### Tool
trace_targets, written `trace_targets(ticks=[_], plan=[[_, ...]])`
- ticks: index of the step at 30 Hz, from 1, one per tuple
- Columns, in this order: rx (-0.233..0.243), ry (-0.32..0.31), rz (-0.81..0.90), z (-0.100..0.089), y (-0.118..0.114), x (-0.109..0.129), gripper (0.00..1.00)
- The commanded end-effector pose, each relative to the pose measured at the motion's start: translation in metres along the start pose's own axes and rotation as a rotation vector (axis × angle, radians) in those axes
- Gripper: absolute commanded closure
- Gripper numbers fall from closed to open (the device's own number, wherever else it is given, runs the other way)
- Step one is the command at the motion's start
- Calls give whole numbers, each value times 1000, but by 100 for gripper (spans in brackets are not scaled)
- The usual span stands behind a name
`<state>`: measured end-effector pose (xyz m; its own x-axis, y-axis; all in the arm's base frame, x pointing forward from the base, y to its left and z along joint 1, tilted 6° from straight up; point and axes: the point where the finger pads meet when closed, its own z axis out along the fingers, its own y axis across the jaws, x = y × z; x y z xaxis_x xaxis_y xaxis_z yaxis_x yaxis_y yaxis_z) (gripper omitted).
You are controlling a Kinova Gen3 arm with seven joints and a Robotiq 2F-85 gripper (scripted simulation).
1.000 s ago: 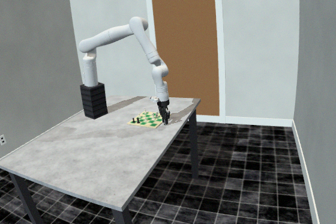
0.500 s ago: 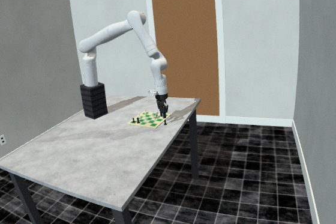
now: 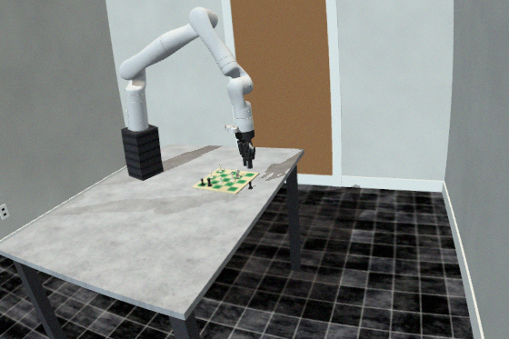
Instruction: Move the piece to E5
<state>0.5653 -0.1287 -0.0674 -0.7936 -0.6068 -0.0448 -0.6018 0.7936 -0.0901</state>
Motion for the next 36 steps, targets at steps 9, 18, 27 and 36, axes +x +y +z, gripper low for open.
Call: trace_targets(ticks=[9, 18, 27, 36], plan=[[4, -5, -1, -4, -1, -2, 0], [4, -5, -1, -4, -1, -2, 0], [3, -5, 4, -3, -1, -2, 0], [-5, -10, 60, -2, 7, -4, 0]])
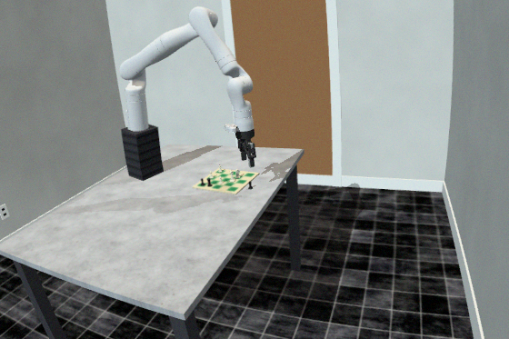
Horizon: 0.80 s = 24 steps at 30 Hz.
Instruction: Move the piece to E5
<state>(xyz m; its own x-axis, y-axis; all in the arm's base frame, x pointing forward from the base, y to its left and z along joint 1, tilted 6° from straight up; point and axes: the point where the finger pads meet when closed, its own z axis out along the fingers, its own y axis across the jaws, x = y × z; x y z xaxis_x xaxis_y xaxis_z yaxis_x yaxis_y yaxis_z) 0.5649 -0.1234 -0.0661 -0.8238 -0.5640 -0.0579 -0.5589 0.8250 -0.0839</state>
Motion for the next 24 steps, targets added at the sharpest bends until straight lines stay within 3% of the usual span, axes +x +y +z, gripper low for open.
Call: trace_targets(ticks=[1, 19, 24], plan=[[-1, -1, 7, -1, 2, -1, 0], [-43, -16, 332, 5, 43, -8, 0], [-63, -18, 511, 7, 63, -11, 0]])
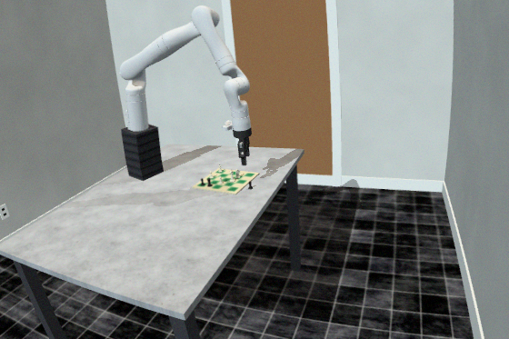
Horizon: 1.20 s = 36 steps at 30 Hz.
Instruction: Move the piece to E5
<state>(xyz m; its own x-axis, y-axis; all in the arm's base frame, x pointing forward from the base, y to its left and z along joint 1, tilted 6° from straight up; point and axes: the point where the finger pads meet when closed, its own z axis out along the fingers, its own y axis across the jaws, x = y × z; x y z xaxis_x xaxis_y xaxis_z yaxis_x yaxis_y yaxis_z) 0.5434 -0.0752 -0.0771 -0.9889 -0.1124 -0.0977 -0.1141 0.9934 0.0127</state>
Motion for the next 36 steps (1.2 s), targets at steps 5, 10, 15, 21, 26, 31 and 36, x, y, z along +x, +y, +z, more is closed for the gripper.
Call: trace_targets(ticks=[5, 10, 15, 21, 26, 31, 36], plan=[[-23, 5, 235, 3, 30, 12, 0], [-37, 9, 471, 6, 51, 23, 0], [-42, 13, 623, 7, 62, 31, 0], [-47, 20, 938, 9, 83, 47, 0], [-43, 23, 1205, 10, 97, 61, 0], [-37, 23, 1363, 10, 103, 70, 0], [-25, 18, 1616, 9, 112, 85, 0]])
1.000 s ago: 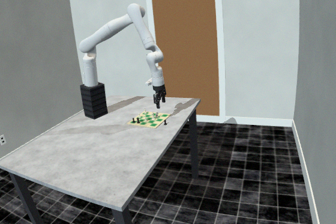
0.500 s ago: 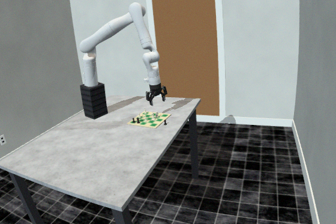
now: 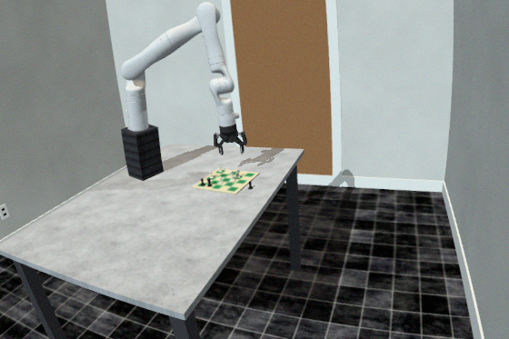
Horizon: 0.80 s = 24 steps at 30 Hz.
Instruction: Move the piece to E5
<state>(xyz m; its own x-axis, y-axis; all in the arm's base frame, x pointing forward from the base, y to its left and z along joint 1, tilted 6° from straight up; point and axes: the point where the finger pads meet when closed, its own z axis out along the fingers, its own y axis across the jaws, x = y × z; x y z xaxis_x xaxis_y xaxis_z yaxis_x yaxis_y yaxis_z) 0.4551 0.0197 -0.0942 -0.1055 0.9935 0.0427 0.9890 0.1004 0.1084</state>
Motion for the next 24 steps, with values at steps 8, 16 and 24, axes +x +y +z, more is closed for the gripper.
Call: trace_targets(ticks=[8, 16, 24], plan=[[3, -31, 393, -4, -30, 16, 0], [-5, -54, 613, -6, -45, 18, 0], [-17, -79, 826, -9, -60, 19, 0]])
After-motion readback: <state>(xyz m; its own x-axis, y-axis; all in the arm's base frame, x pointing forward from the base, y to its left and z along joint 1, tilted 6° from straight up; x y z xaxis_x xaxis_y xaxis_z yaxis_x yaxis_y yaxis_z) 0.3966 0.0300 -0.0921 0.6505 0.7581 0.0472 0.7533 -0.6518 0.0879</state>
